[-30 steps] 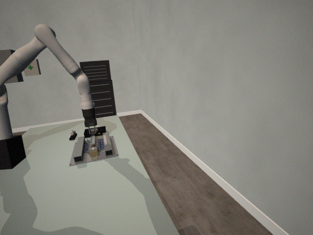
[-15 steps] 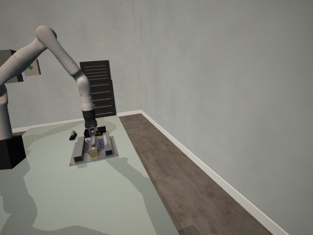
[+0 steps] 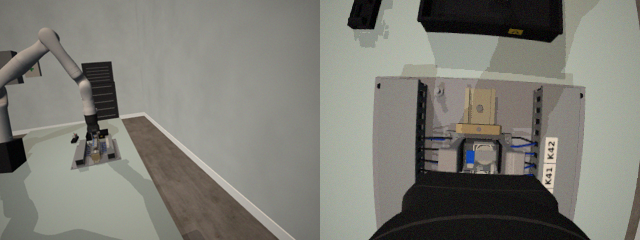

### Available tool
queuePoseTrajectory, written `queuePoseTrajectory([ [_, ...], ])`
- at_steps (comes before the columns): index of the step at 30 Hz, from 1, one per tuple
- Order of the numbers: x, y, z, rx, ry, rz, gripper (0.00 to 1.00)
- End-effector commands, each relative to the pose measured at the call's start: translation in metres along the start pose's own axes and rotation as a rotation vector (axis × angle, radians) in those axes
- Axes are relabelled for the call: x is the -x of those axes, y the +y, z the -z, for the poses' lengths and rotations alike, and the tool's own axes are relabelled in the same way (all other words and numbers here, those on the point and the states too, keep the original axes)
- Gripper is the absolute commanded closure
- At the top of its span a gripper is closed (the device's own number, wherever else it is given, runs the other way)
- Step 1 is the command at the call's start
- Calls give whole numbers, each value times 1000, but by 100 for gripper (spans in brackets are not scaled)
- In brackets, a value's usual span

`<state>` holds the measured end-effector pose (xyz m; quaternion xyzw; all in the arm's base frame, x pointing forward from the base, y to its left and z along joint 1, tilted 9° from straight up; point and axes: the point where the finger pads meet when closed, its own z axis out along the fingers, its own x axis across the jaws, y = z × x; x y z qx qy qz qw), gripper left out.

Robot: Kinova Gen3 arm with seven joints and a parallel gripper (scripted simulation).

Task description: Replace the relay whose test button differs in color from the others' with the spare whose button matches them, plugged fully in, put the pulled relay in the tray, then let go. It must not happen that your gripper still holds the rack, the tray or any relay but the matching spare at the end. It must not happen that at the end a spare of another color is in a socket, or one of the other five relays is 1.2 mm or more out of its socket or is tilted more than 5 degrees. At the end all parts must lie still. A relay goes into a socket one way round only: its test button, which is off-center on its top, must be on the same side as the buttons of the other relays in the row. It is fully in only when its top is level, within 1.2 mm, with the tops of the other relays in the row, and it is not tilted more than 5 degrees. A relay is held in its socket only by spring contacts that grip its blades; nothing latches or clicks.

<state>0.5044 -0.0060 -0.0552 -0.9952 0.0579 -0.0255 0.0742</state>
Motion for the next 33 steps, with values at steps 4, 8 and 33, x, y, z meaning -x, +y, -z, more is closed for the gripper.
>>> queuePoseTrajectory([
  [4,2,-1,-5,-1,-4,1,100],
  [8,1,-1,-5,0,-1,0,100],
  [33,2,-1,-7,-1,-4,1,100],
])
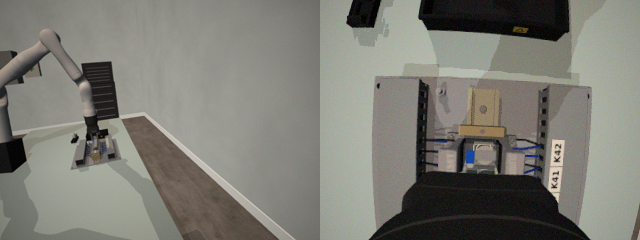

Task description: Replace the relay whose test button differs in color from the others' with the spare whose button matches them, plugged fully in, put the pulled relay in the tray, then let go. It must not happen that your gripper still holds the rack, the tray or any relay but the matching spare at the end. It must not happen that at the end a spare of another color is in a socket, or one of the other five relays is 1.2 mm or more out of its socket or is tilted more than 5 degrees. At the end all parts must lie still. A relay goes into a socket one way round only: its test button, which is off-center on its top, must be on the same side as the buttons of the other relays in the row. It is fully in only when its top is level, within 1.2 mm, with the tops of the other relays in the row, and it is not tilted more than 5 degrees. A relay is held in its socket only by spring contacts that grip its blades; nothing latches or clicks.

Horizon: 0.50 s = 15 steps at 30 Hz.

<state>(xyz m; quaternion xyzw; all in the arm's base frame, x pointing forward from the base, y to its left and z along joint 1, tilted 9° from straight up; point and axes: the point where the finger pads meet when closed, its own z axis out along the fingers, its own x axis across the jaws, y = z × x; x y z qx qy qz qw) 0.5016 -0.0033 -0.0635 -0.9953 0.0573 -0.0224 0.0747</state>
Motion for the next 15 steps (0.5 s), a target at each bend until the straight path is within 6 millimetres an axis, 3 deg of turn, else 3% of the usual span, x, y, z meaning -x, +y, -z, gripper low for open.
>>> queuePoseTrajectory([
  [1,-1,0,1,0,3,0,100],
  [15,-1,0,3,0,2,0,100],
])
